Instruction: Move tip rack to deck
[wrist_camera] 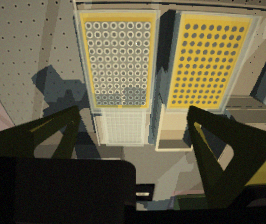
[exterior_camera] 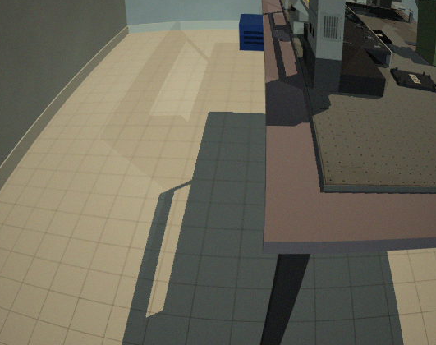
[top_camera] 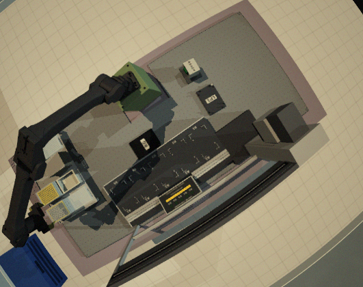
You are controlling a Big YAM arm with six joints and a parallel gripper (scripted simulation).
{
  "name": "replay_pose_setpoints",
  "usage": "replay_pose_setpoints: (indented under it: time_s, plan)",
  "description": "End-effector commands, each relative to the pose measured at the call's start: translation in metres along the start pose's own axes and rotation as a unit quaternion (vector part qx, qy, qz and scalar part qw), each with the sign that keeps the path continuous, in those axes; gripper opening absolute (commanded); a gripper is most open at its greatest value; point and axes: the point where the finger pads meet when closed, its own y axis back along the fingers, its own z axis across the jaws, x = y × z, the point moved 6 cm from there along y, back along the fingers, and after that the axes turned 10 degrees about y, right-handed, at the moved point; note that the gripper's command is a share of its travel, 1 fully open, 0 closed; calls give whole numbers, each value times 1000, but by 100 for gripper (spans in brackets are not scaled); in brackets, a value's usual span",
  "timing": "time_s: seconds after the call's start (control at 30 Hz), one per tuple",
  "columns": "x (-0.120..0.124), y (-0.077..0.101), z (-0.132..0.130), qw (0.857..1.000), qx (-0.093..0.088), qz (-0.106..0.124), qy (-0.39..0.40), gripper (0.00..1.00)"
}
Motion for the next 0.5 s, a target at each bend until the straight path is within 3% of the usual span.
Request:
replay_pose_setpoints:
  time_s: [0.0, 0.07, 0.47]
  plan:
    - [-10, 41, -33, 999, -8, -41, -6, 100]
    - [-10, 41, -33, 999, -8, -41, -6, 100]
    - [1, 40, -91, 999, -5, -41, -6, 100]
